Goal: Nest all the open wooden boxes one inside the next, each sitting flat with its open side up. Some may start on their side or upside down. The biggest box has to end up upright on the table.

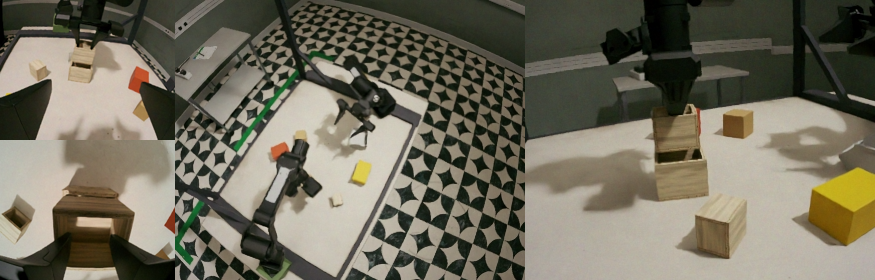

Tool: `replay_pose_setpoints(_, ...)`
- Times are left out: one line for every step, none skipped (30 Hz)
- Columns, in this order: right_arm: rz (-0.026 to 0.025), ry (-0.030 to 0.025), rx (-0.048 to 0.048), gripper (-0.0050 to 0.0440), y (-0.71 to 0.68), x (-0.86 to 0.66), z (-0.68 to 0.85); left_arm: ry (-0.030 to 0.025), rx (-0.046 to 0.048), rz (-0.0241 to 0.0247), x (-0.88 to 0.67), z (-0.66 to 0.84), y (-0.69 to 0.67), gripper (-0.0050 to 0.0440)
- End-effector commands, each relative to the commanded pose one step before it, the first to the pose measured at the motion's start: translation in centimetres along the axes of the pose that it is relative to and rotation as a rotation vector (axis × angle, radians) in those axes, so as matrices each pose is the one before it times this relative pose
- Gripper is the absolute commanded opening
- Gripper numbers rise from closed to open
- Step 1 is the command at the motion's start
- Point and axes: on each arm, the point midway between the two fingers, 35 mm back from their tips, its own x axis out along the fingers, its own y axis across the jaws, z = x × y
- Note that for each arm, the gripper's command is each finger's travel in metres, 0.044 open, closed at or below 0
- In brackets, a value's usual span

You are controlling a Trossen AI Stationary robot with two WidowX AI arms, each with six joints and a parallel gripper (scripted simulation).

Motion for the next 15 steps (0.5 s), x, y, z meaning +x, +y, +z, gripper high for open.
replay_pose_setpoints(-0.00492, 0.00886, 0.00112, 0.0254, 0.007, 0.458, -0.195, 0.00157, -0.00335, -0.00116, -0.044, -0.058, -0.011, 0.04)
replay_pose_setpoints(0.00001, 0.00001, 0.0, 0.0254, 0.001, 0.133, 0.0, 0.0, 0.0, 0.0, 0.0, 0.0, 0.0, 0.04)
replay_pose_setpoints(0.00001, 0.00001, 0.0, 0.0254, 0.001, 0.134, 0.0, 0.0, 0.0, 0.0, 0.0, 0.0, 0.0, 0.04)
replay_pose_setpoints(-0.00922, 0.02043, 0.00542, 0.0254, -0.082, -0.717, -0.295, 0.0, 0.0, 0.0, 0.0, 0.0, 0.0, 0.04)
replay_pose_setpoints(0.00636, -0.01195, -0.00216, 0.0254, 0.023, 0.425, 0.024, 0.0, 0.0, 0.0, 0.0, 0.0, 0.0, 0.04)
replay_pose_setpoints(-0.00105, 0.00182, -0.00003, 0.0254, -0.031, 0.009, -0.072, 0.0, 0.0, 0.0, 0.0, 0.0, 0.0, 0.04)
replay_pose_setpoints(0.0, 0.0, 0.0, 0.0254, 0.0, 0.0, 0.0, 0.0, 0.0, 0.0, 0.0, 0.0, 0.0, 0.04)
replay_pose_setpoints(0.0, 0.0, 0.0, 0.0254, 0.0, 0.0, 0.0, 0.0, 0.0, 0.0, 0.0, 0.0, 0.0, 0.04)
replay_pose_setpoints(-0.00064, -0.00009, -0.00003, 0.0254, -0.043, 0.017, -0.013, 0.0, 0.0, 0.0, 0.0, 0.0, 0.0, 0.04)
replay_pose_setpoints(-0.0002, -0.00006, -0.0002, 0.0254, -0.013, 0.027, -0.015, 0.0, 0.0, 0.0, 0.0, 0.0, 0.0, 0.04)
replay_pose_setpoints(0.00495, -0.00971, -0.00191, 0.0254, 0.095, 0.284, 0.3, 0.0, 0.0, 0.0, 0.0, 0.0, 0.0, 0.04)
replay_pose_setpoints(-0.00564, 0.01176, 0.00231, 0.0254, 0.056, -0.393, -0.056, 0.0, 0.0, 0.0, 0.0, 0.0, 0.0, 0.04)
replay_pose_setpoints(0.00017, 0.00005, 0.00003, 0.0254, 0.009, 0.024, 0.006, 0.0, 0.0, 0.0, 0.0, 0.0, 0.0, 0.04)
replay_pose_setpoints(0.00013, 0.00002, 0.00004, 0.0254, 0.011, 0.031, 0.006, 0.0, 0.0, 0.0, 0.0, 0.0, 0.0, 0.04)
replay_pose_setpoints(0.00587, -0.0117, -0.0022, 0.0254, -0.037, 0.454, 0.072, 0.0, 0.0, 0.0, 0.0, 0.0, 0.0, 0.04)
